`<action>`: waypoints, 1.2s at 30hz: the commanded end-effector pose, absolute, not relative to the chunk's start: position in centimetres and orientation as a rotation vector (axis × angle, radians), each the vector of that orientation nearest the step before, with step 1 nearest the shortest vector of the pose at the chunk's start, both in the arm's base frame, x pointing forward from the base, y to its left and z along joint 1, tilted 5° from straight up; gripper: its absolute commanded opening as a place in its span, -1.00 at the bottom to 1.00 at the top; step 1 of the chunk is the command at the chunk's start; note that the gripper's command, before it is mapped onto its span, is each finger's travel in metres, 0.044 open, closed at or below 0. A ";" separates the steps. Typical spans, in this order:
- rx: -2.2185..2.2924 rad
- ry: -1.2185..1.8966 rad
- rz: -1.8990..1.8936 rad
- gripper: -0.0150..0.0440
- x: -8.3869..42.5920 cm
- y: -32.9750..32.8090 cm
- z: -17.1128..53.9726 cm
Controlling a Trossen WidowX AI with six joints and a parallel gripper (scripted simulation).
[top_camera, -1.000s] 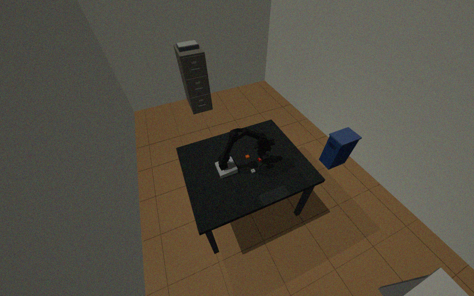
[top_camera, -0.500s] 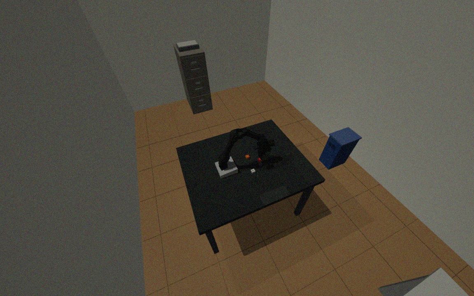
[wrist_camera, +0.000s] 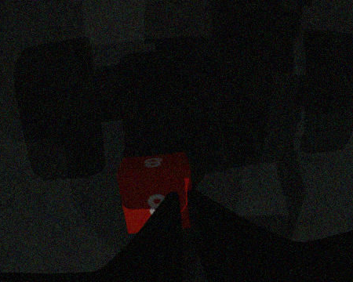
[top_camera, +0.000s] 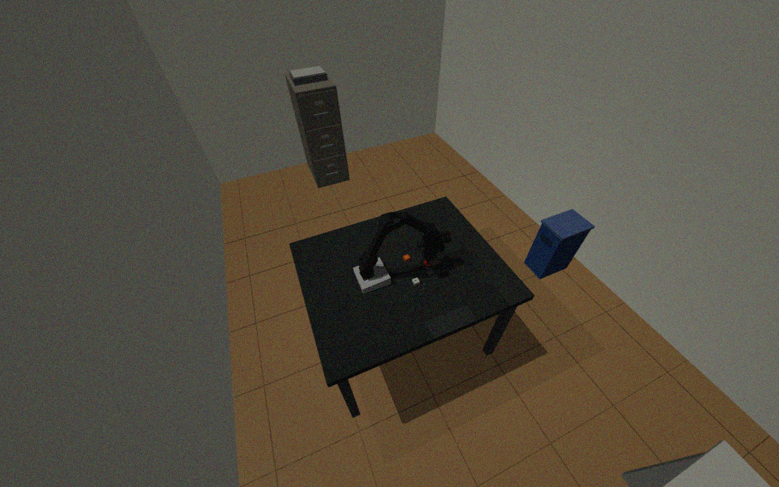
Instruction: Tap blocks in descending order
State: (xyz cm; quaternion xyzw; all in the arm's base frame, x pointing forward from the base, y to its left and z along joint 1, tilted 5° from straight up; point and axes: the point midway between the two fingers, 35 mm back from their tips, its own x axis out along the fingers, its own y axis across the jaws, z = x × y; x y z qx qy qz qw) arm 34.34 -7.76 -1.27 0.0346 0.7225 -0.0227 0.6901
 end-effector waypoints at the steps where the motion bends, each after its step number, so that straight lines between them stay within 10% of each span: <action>1: 0.075 1.619 -0.050 -0.42 34.4 -7.8 0.1; 19: 0.073 1.623 -0.049 -0.42 34.6 -8.1 9.6; 36: 0.069 1.631 -0.053 -0.42 22.3 -14.5 7.6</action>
